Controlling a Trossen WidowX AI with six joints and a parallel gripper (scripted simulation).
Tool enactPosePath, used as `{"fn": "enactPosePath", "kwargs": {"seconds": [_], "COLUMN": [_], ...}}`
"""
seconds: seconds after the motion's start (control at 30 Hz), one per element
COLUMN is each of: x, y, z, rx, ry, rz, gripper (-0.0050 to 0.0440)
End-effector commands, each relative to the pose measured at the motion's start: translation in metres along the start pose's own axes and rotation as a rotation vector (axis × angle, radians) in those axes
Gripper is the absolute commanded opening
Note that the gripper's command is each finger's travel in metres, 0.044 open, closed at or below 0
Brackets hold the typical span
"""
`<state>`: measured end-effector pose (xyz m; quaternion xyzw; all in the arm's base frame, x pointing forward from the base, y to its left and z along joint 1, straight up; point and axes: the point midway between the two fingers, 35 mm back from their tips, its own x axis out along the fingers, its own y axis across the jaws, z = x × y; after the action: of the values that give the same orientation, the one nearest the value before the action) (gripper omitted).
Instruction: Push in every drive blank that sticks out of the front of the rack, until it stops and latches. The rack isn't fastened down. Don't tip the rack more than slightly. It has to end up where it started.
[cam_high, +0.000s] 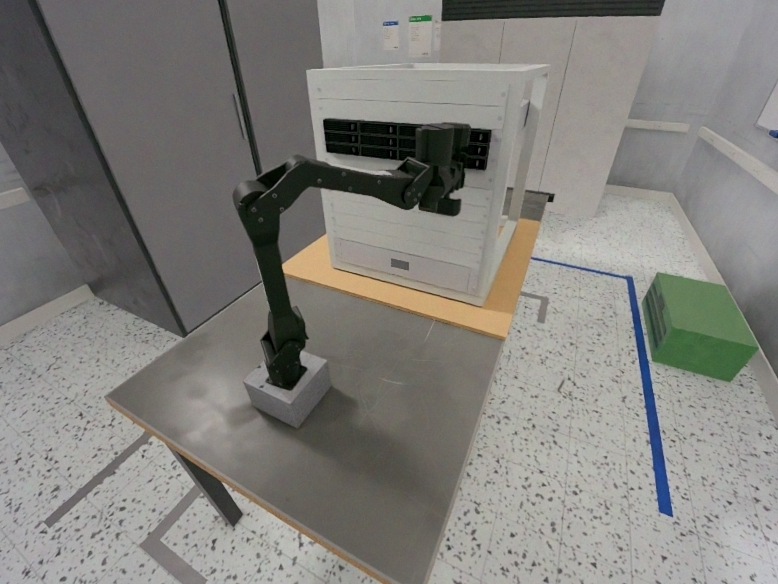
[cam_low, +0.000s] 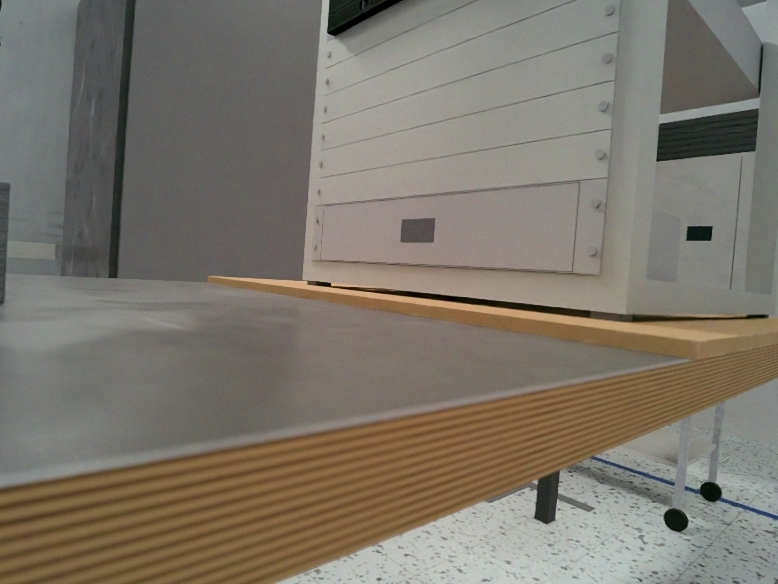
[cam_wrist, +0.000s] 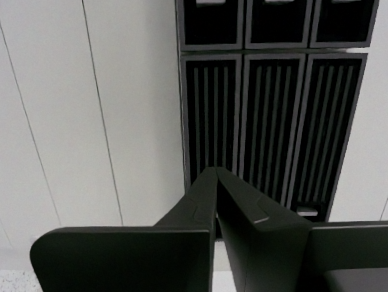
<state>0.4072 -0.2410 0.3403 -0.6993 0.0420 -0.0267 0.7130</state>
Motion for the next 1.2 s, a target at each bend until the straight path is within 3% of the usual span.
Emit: {"fn": "enactPosePath", "kwargs": {"seconds": [0.0,1.17], "x": [0.0025,0.0087], "y": [-0.0109,-0.0110], "z": [0.0011,0.0012], "rx": [-0.016,-0.016], "ry": [-0.001,-0.001], "rz": [-0.021,-0.021], "gripper": [-0.0050,-0.0050]}}
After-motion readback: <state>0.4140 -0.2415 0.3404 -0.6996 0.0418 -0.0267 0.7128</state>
